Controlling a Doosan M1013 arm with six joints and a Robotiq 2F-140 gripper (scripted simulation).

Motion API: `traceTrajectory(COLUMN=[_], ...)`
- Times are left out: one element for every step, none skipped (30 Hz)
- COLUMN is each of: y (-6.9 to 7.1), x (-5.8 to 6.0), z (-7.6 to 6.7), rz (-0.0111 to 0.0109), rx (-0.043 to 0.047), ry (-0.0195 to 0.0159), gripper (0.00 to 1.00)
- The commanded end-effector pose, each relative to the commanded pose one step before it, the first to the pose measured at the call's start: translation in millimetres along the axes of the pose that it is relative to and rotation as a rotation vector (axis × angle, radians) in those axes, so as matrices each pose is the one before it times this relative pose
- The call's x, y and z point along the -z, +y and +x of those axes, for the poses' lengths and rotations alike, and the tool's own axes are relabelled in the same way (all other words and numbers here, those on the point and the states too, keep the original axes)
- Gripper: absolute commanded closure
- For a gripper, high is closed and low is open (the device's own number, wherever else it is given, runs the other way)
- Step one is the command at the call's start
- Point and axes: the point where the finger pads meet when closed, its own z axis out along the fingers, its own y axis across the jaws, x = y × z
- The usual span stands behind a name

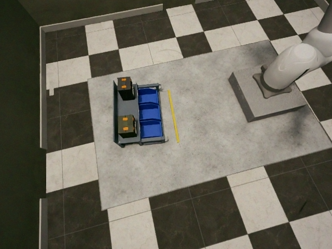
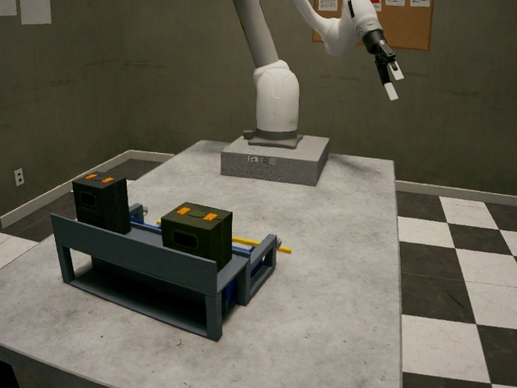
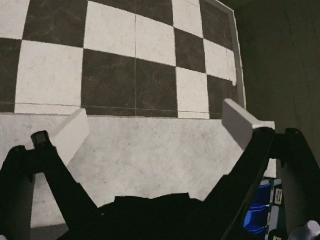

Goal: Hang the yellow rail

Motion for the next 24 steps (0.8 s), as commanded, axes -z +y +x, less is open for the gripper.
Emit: traceTrajectory(y=[0.00, 0.00, 0.00, 0.00, 0.00, 0.00, 0.00, 0.00, 0.00, 0.00, 0.00, 0.00, 0.00, 0.00, 0.00, 0.00, 0.00, 11.26, 11.30, 11.33, 11.37, 11.42, 0.00, 0.00], x=[-0.02, 0.00, 0.00, 0.00, 0.00, 0.00, 0.00, 0.00, 0.00, 0.00, 0.00, 0.00, 0.00, 0.00, 0.00, 0.00, 0.00, -5.07, -5.10, -5.13, -5.16, -5.18, 0.00, 0.00], z=[-0.03, 0.00, 0.00, 0.00, 0.00, 0.00, 0.00, 0.00, 0.00, 0.00, 0.00, 0.00, 0.00, 0.00, 0.00, 0.00, 0.00, -1.58, -1.45, -1.32, -1.19, -1.05, 0.00, 0.00], rz=[0.00013, 0.00000, 0.00000, 0.00000, 0.00000, 0.00000, 0.00000, 0.00000, 0.00000, 0.00000, 0.00000, 0.00000, 0.00000, 0.00000, 0.00000, 0.00000, 0.00000, -0.00491, -0.00446, -0.00400, -0.00355, -0.00309, 0.00000, 0.00000], rx=[0.00001, 0.00000, 0.00000, 0.00000, 0.00000, 0.00000, 0.00000, 0.00000, 0.00000, 0.00000, 0.00000, 0.00000, 0.00000, 0.00000, 0.00000, 0.00000, 0.00000, -0.02776, -0.02787, -0.02798, -0.02810, -0.02821, 0.00000, 0.00000], ry=[-0.00007, 0.00000, 0.00000, 0.00000, 0.00000, 0.00000, 0.00000, 0.00000, 0.00000, 0.00000, 0.00000, 0.00000, 0.00000, 0.00000, 0.00000, 0.00000, 0.00000, -0.02892, -0.02866, -0.02840, -0.02813, -0.02785, 0.00000, 0.00000], gripper=[0.00, 0.00, 0.00, 0.00, 0.00, 0.00, 0.00, 0.00, 0.00, 0.00, 0.00, 0.00, 0.00, 0.00, 0.00, 0.00, 0.00, 0.00, 0.00, 0.00, 0.00, 0.00, 0.00, 0.00])
